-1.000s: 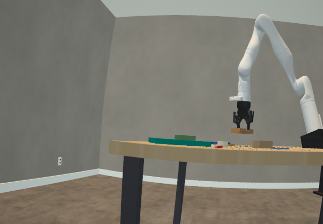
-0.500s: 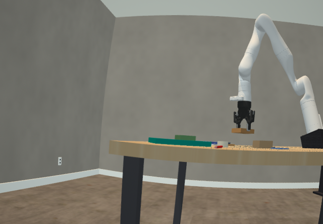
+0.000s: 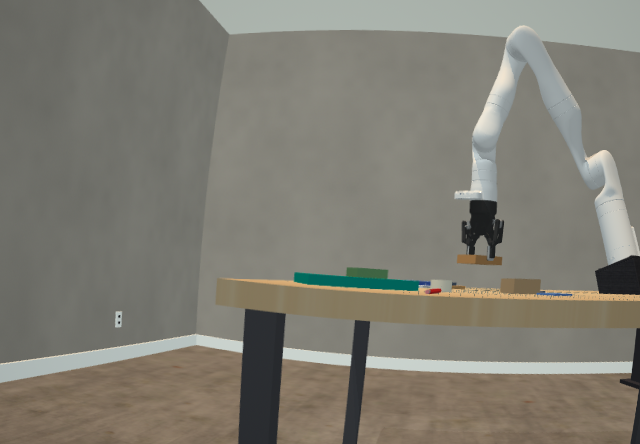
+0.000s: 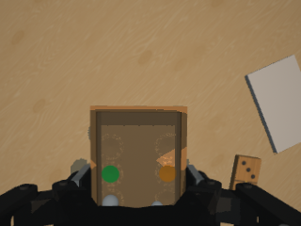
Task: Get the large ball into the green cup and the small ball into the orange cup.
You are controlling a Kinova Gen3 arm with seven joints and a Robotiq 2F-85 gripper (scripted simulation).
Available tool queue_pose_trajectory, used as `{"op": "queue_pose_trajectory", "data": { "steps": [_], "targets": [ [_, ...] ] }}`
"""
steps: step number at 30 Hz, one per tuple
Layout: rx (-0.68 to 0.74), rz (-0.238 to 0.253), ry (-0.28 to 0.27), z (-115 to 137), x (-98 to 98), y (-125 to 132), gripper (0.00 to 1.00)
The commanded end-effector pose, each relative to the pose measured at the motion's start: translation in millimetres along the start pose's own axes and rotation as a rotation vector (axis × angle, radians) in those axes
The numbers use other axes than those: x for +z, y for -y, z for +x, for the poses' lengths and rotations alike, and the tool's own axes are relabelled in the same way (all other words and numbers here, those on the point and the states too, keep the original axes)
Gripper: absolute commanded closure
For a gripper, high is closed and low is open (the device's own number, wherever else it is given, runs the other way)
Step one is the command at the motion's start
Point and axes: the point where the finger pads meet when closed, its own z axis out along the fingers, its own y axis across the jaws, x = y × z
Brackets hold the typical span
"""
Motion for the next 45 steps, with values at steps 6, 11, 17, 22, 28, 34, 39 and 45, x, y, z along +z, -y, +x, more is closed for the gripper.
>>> {"op": "queue_pose_trajectory", "data": {
  "steps": [6, 11, 17, 22, 28, 34, 39, 45],
  "targets": [
    [-0.001, 0.011, -0.019, -0.8, -0.9, 1.4, 0.28],
    [-0.001, 0.016, -0.023, -0.9, -0.9, 1.3, 0.28],
    [-0.001, 0.037, -0.015, -0.7, -0.9, 0.9, 0.28],
    [-0.001, 0.028, -0.007, -0.5, -0.9, 1.1, 0.28],
    [-0.001, 0.008, -0.004, -0.5, -0.9, 1.4, 0.28],
    [-0.001, -0.003, -0.009, -0.6, -0.9, 1.7, 0.28],
    [-0.001, 0.007, -0.009, -0.6, -0.9, 1.5, 0.28],
    [-0.001, 0.035, -0.011, -0.6, -0.9, 0.9, 0.28]
  ]
}}
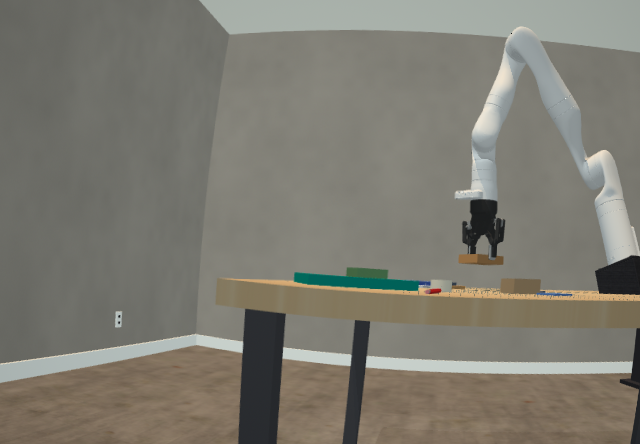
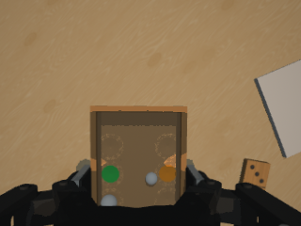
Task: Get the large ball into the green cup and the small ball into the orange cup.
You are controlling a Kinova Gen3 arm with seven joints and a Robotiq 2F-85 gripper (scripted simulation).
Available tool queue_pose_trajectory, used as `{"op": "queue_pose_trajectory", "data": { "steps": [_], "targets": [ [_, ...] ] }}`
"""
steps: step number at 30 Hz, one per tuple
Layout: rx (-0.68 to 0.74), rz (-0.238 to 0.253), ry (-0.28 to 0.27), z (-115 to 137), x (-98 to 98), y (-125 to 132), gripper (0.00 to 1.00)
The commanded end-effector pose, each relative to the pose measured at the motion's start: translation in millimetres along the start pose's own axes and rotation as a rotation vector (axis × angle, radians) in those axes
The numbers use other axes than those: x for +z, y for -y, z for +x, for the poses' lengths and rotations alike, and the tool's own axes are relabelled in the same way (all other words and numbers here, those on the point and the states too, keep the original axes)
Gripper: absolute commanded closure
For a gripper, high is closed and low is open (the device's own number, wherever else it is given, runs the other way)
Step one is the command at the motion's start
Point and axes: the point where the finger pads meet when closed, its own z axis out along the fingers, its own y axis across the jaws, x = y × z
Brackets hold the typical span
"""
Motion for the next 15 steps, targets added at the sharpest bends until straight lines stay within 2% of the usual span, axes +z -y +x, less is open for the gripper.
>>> {"op": "queue_pose_trajectory", "data": {
  "steps": [1, 15],
  "targets": [
    [0.014, 0.002, -0.003, -1.9, -0.3, -5.1, 0.28],
    [0.014, -0.022, -0.005, -1.9, -0.3, -4.6, 0.28]
  ]
}}
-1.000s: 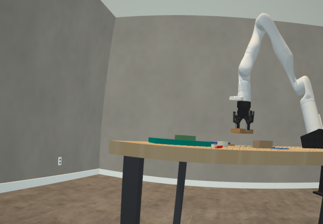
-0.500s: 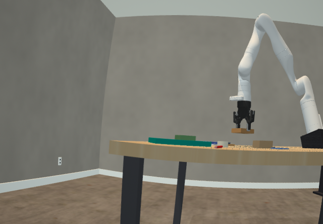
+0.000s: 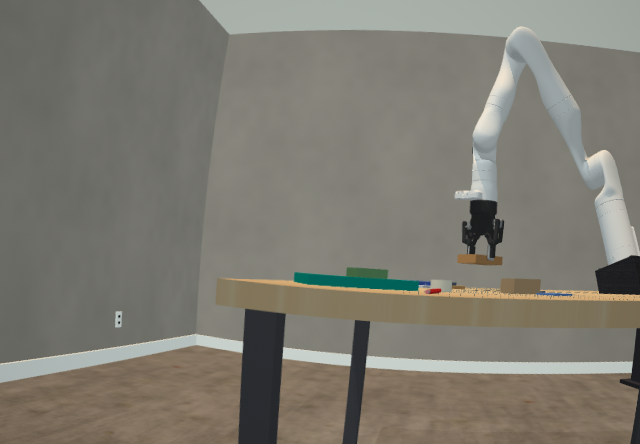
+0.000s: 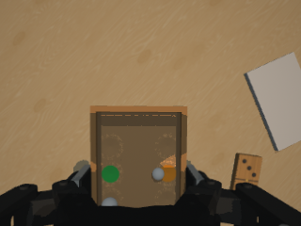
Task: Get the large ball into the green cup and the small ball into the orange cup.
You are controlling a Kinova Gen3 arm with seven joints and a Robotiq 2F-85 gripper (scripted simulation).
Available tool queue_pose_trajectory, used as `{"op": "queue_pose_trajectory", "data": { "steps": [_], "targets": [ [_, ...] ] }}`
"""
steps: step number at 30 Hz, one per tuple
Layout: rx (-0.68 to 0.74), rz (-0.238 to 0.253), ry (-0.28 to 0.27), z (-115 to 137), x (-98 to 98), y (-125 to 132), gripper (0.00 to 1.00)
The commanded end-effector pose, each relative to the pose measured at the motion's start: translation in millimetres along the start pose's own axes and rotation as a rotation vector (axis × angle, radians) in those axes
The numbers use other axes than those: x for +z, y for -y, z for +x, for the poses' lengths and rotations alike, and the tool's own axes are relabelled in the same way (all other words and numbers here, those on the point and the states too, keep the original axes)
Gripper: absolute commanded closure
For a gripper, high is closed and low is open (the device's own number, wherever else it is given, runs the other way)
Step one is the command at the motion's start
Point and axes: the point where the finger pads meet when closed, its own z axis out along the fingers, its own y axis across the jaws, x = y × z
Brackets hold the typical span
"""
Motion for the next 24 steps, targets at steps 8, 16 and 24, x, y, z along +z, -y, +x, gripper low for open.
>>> {"op": "queue_pose_trajectory", "data": {
  "steps": [8, 16, 24],
  "targets": [
    [-0.009, -0.013, 0.014, 2.3, -0.5, 2.9, 0.28],
    [-0.009, -0.016, -0.006, 1.9, -0.5, 3.0, 0.28],
    [-0.009, 0.017, 0.003, 2.0, -0.5, 2.3, 0.28]
  ]
}}
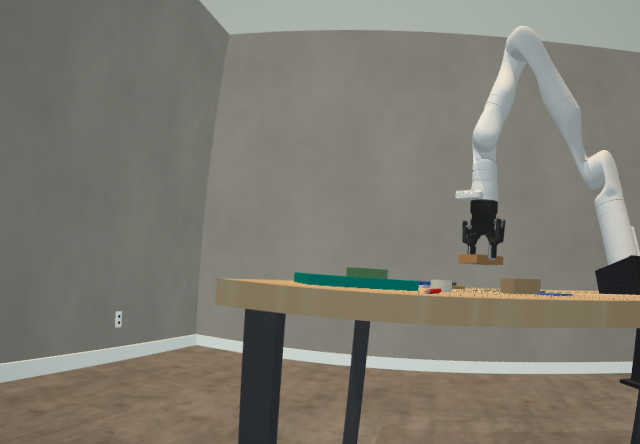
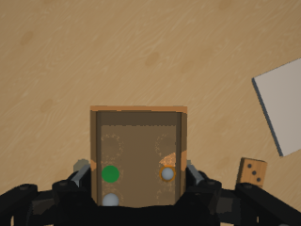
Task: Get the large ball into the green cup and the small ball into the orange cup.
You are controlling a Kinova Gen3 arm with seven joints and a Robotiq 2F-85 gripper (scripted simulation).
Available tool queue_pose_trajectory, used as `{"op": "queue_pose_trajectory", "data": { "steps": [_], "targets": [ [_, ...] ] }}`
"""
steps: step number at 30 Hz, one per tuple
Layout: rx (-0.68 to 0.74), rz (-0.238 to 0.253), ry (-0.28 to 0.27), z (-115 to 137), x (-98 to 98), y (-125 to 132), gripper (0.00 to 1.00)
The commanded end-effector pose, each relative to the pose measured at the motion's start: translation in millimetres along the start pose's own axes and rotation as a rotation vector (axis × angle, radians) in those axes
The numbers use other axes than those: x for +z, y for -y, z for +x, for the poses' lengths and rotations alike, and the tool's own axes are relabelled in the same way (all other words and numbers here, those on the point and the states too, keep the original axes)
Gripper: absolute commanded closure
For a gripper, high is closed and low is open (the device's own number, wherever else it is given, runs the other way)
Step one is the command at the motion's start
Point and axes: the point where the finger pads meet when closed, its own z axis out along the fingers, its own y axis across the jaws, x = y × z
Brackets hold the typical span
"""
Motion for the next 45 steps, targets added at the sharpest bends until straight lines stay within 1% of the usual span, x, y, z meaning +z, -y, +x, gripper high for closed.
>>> {"op": "queue_pose_trajectory", "data": {
  "steps": [1, 6, 11, 13, 14, 21, 24, 27, 28, 30, 34, 39, 43, 44, 45],
  "targets": [
    [0.013, 0.042, -0.008, -1.6, -0.4, -4.6, 0.28],
    [0.012, 0.171, -0.009, -1.7, -0.1, -7.1, 0.28],
    [0.013, 0.082, -0.006, -1.6, -0.3, -5.4, 0.28],
    [0.013, 0.082, -0.006, -1.6, -0.3, -5.4, 0.28],
    [0.013, 0.066, -0.002, -1.5, -0.4, -5.1, 0.28],
    [0.013, -0.035, 0.059, -0.3, -0.4, -3.1, 0.28],
    [0.013, -0.056, 0.060, -0.3, -0.4, -2.7, 0.28],
    [0.013, -0.064, 0.040, -0.7, -0.4, -2.5, 0.28],
    [0.013, -0.059, 0.030, -0.9, -0.4, -2.6, 0.28],
    [0.013, -0.059, 0.030, -0.9, -0.4, -2.6, 0.28],
    [0.013, -0.003, -0.011, -1.7, -0.4, -3.7, 0.28],
    [0.013, 0.069, -0.045, -2.4, -0.3, -5.1, 0.28],
    [0.013, 0.077, -0.044, -2.3, -0.3, -5.3, 0.28],
    [0.013, 0.083, -0.027, -2.0, -0.3, -5.4, 0.28],
    [0.013, 0.083, -0.024, -2.0, -0.3, -5.4, 0.28]
  ]
}}
